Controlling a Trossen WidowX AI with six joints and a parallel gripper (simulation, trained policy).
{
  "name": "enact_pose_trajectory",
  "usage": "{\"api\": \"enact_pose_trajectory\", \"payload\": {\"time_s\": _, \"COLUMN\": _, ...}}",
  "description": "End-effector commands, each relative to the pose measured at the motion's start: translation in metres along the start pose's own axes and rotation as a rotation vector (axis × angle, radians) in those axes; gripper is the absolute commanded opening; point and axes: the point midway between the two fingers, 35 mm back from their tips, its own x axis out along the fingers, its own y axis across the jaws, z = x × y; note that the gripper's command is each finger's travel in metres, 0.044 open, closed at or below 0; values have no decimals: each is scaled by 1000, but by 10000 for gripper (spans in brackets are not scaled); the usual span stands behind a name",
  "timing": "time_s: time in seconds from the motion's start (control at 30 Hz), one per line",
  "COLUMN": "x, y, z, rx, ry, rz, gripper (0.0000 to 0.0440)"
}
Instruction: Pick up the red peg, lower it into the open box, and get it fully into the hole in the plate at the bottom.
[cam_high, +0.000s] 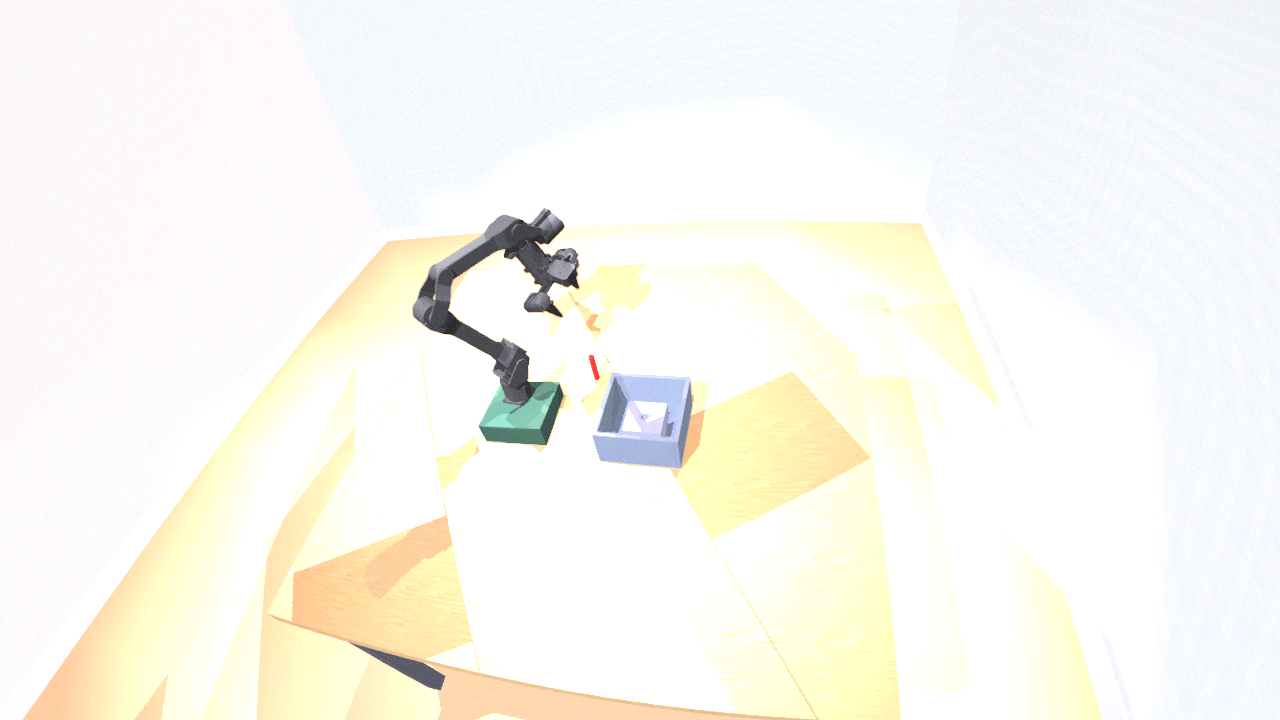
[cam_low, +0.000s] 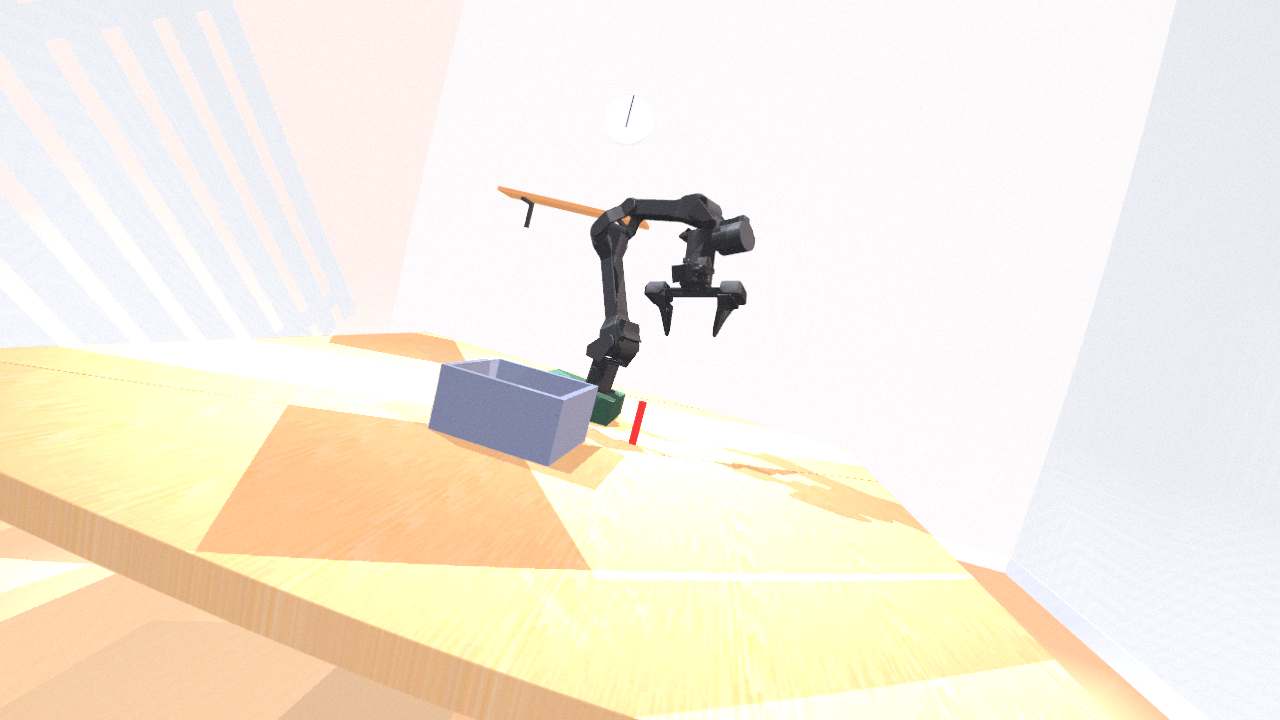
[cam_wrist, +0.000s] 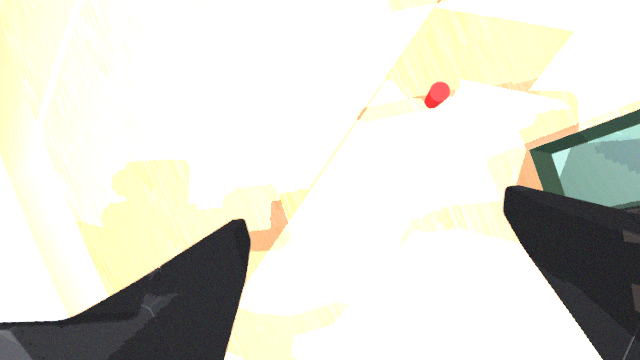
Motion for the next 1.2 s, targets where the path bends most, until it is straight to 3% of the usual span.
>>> {"api": "enact_pose_trajectory", "payload": {"time_s": 0.0, "x": 22, "y": -8, "z": 4, "rx": 105, "ry": 42, "rz": -83, "gripper": 440}}
{"api": "enact_pose_trajectory", "payload": {"time_s": 0.5, "x": 98, "y": -42, "z": 12, "rx": 411, "ry": 139, "rz": -327, "gripper": 440}}
{"api": "enact_pose_trajectory", "payload": {"time_s": 1.17, "x": 185, "y": -65, "z": 10, "rx": 468, "ry": 110, "rz": -369, "gripper": 438}}
